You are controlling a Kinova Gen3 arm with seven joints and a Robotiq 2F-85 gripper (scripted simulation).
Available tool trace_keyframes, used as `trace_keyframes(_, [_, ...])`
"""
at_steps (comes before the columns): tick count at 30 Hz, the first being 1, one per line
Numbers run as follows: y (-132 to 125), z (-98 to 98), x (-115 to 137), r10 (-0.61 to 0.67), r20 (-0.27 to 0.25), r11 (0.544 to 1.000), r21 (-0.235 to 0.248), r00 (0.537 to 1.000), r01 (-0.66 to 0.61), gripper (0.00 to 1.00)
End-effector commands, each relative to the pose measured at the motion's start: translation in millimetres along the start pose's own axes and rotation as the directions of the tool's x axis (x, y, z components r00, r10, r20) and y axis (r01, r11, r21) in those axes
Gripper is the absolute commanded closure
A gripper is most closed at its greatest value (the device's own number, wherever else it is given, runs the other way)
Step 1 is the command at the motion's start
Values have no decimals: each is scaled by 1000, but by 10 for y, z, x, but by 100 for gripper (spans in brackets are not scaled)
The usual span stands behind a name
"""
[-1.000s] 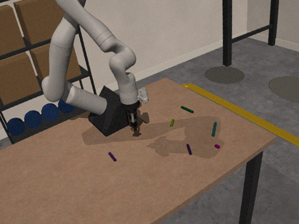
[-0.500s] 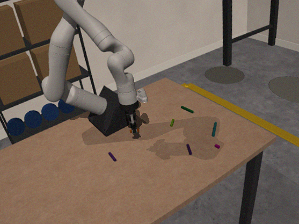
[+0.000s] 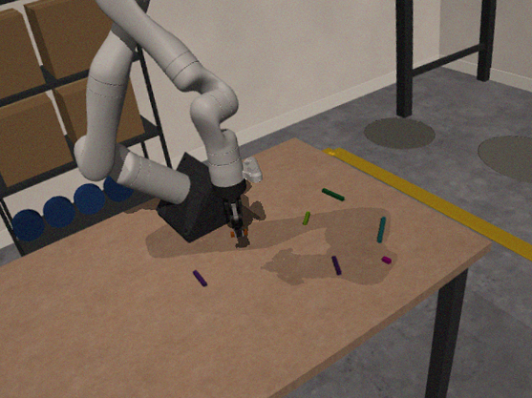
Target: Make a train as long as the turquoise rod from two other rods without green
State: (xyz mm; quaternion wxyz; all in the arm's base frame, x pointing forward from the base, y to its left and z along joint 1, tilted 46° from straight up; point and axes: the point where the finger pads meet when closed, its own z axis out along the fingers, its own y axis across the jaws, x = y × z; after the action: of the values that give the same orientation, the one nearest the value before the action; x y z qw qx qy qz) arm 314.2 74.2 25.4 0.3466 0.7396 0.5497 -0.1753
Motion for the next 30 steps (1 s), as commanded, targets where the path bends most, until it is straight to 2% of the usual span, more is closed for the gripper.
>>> trace_keyframes(1, [2, -6, 4, 0, -2, 1000, -1, 1000, 0, 95])
trace_keyframes(19, [2, 13, 4, -1, -2, 1000, -1, 1000, 1, 95])
trace_keyframes(24, [2, 60, 4, -1, -2, 1000, -1, 1000, 1, 95])
trace_keyframes(30, [3, 250, 5, -1, -2, 1000, -1, 1000, 1, 95])
